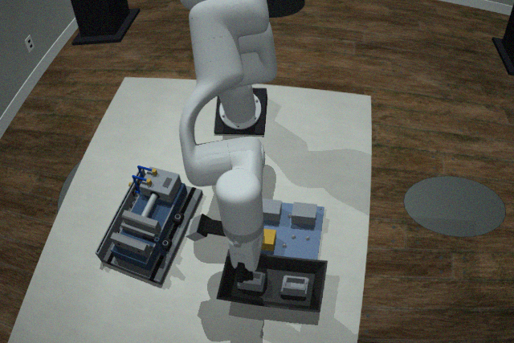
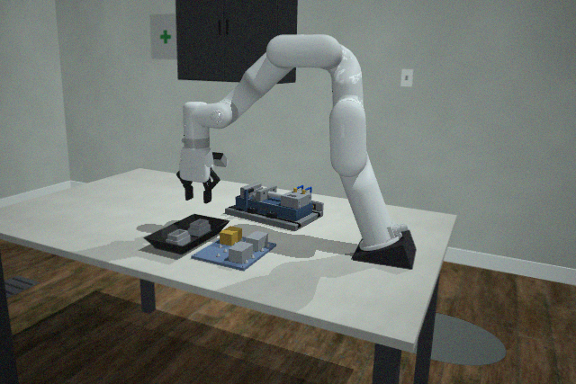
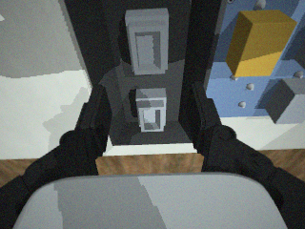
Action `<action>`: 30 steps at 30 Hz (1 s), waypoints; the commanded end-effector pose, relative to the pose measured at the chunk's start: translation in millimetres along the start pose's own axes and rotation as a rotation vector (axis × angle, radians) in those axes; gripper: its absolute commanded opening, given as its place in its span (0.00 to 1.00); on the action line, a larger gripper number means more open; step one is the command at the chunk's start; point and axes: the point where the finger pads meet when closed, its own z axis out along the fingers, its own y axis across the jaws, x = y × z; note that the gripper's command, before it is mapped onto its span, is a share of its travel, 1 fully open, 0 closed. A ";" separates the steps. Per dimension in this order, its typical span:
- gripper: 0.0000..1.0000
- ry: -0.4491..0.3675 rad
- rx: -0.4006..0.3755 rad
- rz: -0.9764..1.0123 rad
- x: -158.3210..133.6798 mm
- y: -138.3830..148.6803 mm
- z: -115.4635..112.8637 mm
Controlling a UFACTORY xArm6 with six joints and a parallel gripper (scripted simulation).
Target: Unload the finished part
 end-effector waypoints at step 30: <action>0.00 0.000 0.002 0.000 -0.1 -0.5 -68.4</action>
